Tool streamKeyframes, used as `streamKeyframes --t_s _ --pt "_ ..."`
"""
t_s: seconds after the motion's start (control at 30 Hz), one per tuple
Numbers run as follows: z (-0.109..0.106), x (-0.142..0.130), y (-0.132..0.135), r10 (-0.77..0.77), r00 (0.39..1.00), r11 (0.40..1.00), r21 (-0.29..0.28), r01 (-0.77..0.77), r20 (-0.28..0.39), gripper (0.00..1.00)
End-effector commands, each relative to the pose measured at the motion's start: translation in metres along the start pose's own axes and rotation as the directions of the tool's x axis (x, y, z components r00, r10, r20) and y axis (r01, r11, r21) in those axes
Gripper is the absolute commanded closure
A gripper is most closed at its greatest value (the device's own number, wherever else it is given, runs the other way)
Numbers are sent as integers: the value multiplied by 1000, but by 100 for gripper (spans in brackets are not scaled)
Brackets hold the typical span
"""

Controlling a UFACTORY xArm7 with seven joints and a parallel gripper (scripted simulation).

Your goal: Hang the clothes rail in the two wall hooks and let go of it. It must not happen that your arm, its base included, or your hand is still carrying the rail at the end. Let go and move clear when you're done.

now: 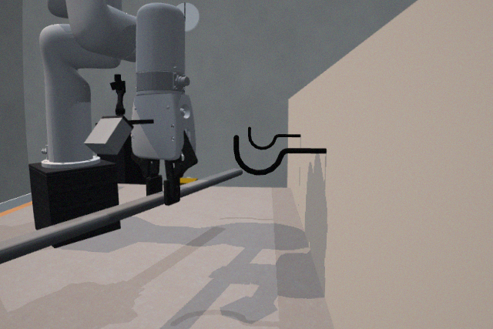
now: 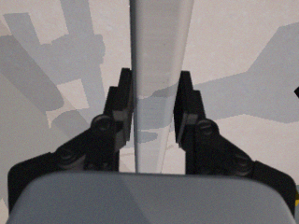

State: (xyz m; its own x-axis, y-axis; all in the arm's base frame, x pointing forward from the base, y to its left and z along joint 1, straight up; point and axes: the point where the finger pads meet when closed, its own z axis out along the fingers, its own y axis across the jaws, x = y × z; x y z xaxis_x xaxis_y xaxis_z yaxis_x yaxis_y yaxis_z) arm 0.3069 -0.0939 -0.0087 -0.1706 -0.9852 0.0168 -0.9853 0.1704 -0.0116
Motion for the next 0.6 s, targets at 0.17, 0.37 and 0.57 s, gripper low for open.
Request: streamKeyframes --t_s 0.17,0.37,0.57 --pt "-18 1 -1 -1 1000 1000 -2 1 14 100" --pt "-28 1 -1 -1 1000 1000 -2 1 14 100" --pt "-35 1 -1 -1 1000 1000 -2 1 14 100"
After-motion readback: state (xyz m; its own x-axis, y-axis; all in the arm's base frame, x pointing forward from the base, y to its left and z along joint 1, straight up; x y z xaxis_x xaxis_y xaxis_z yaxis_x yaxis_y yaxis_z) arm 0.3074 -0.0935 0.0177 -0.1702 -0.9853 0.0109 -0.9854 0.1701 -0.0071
